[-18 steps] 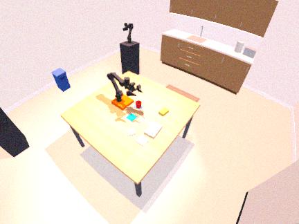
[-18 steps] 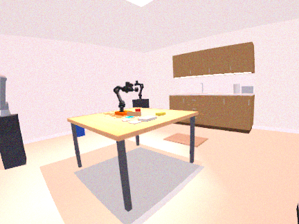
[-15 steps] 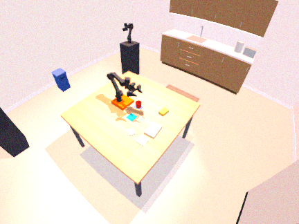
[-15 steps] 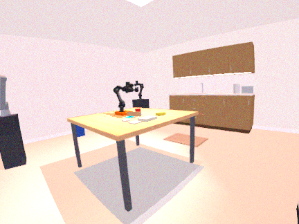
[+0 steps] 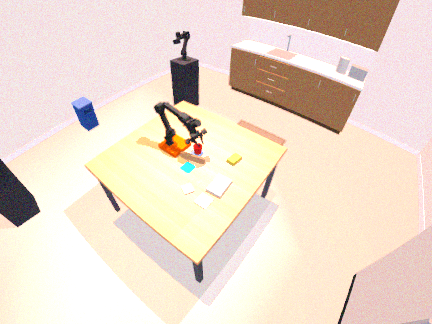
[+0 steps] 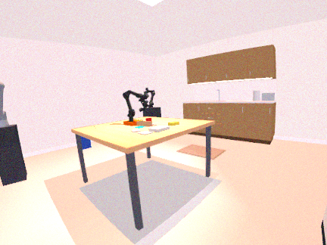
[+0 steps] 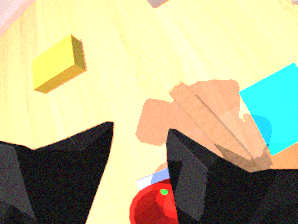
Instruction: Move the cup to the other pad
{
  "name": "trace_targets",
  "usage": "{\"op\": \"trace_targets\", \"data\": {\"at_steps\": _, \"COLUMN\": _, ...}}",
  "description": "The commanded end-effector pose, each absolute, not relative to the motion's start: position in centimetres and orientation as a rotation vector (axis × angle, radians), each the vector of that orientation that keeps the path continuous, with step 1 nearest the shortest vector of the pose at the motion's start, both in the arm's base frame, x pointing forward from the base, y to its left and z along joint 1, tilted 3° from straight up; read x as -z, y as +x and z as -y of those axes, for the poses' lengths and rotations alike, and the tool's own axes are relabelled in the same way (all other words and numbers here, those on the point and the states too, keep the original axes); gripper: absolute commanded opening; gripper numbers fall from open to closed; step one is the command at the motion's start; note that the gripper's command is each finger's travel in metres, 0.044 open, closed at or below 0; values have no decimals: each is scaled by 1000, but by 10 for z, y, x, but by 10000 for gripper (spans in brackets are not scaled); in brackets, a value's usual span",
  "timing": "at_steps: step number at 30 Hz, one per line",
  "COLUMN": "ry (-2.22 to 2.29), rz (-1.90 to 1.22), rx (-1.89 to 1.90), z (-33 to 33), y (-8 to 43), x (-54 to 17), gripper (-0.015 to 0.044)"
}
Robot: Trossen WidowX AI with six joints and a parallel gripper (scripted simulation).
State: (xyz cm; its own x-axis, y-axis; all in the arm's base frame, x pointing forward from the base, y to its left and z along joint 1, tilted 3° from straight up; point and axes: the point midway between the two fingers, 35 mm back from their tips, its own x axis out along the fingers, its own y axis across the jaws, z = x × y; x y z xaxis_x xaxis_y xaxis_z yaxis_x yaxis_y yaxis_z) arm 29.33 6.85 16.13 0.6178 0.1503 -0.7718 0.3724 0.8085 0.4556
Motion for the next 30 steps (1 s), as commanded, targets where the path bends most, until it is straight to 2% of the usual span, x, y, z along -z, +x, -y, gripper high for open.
{"op": "trace_targets", "data": {"at_steps": 1, "ry": 794, "rz": -1350, "rx": 582, "z": -88, "y": 222, "x": -116, "gripper": 148}}
{"op": "trace_targets", "data": {"at_steps": 4, "ry": 795, "rz": -1408, "rx": 695, "z": -89, "y": 210, "x": -113, "gripper": 148}}
{"op": "trace_targets", "data": {"at_steps": 30, "ry": 796, "rz": -1408, "rx": 695, "z": -90, "y": 215, "x": -93, "gripper": 148}}
